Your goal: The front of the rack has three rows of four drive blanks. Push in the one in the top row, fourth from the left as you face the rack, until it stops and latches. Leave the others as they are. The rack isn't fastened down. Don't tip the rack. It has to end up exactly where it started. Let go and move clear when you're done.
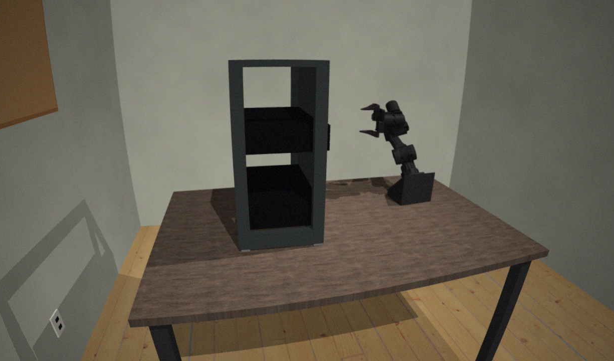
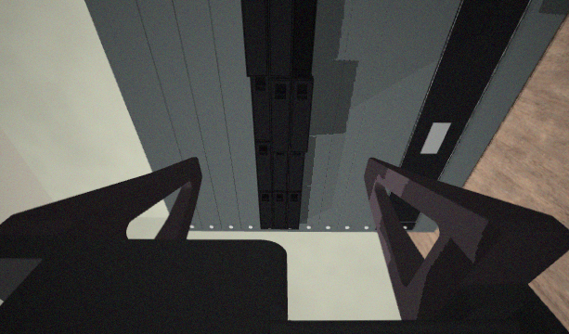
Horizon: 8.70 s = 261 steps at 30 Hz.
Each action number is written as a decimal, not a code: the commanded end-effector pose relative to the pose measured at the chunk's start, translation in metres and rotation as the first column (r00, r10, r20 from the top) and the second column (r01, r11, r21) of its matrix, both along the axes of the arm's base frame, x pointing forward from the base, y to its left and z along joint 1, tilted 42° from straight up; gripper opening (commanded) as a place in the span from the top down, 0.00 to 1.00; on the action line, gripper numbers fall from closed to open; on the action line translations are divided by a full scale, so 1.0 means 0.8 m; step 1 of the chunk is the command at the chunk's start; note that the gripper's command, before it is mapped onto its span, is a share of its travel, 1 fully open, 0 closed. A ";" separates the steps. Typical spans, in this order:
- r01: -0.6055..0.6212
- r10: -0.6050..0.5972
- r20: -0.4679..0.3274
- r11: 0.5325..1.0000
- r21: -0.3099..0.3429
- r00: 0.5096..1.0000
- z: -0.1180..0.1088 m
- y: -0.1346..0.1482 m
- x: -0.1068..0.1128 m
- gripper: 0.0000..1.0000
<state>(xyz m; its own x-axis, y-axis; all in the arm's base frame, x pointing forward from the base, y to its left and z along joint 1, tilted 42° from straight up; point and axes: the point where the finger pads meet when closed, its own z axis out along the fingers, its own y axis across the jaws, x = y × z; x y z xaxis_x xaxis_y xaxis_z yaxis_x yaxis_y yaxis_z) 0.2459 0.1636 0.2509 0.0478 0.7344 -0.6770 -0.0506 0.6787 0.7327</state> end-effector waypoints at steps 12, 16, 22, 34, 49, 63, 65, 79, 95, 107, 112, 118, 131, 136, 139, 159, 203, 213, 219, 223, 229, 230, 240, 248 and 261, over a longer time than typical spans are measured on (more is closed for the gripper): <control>0.005 -0.007 0.029 0.997 0.071 1.000 0.034 0.011 0.013 0.00; 0.005 -0.007 0.029 0.998 0.064 1.000 0.035 0.013 0.031 0.00; 0.005 -0.008 0.039 0.998 0.065 0.999 0.039 0.015 0.078 0.00; -0.016 0.015 0.028 0.999 0.047 1.000 0.023 0.016 0.094 0.00; -0.006 0.004 0.034 0.999 0.054 0.999 0.033 0.019 0.103 0.00; -0.006 0.004 0.034 0.999 0.054 0.999 0.033 0.019 0.103 0.00; -0.006 0.004 0.034 0.999 0.054 0.999 0.033 0.019 0.103 0.00; -0.006 0.004 0.034 0.999 0.054 0.999 0.033 0.019 0.103 0.00; -0.006 0.004 0.034 0.999 0.053 0.999 0.033 0.019 0.103 1.00; -0.006 0.004 0.034 0.999 0.053 0.999 0.033 0.019 0.103 1.00; -0.006 0.004 0.034 0.999 0.053 0.999 0.033 0.019 0.103 1.00; -0.006 0.004 0.034 0.999 0.053 0.999 0.033 0.019 0.103 1.00; 0.006 -0.008 0.043 0.999 0.051 0.999 0.117 -0.019 0.146 1.00; 0.007 -0.008 0.027 0.999 0.037 1.000 0.117 -0.019 0.155 1.00; -0.005 0.006 -0.018 1.000 0.003 1.000 0.078 -0.019 0.148 1.00; -0.007 0.005 0.047 0.999 0.044 0.999 0.123 -0.015 0.228 1.00; 0.008 -0.010 0.051 0.999 0.042 0.999 0.128 -0.024 0.290 1.00; 0.010 -0.011 0.036 0.999 0.035 0.999 0.123 -0.024 0.301 1.00; 0.010 -0.011 0.036 0.999 0.035 0.999 0.123 -0.024 0.301 1.00; 0.010 -0.011 0.036 0.999 0.035 0.999 0.123 -0.024 0.301 1.00; 0.009 -0.009 0.001 1.000 0.019 1.000 0.099 -0.024 0.288 1.00; -0.014 0.014 -0.008 1.000 0.014 1.000 0.090 -0.014 0.270 1.00; -0.011 0.011 -0.002 1.000 -0.006 1.000 0.085 -0.018 0.190 1.00; -0.011 0.010 0.036 1.000 0.022 0.999 0.113 -0.014 0.155 1.00; -0.011 0.011 -0.001 1.000 -0.006 1.000 0.080 -0.019 0.126 1.00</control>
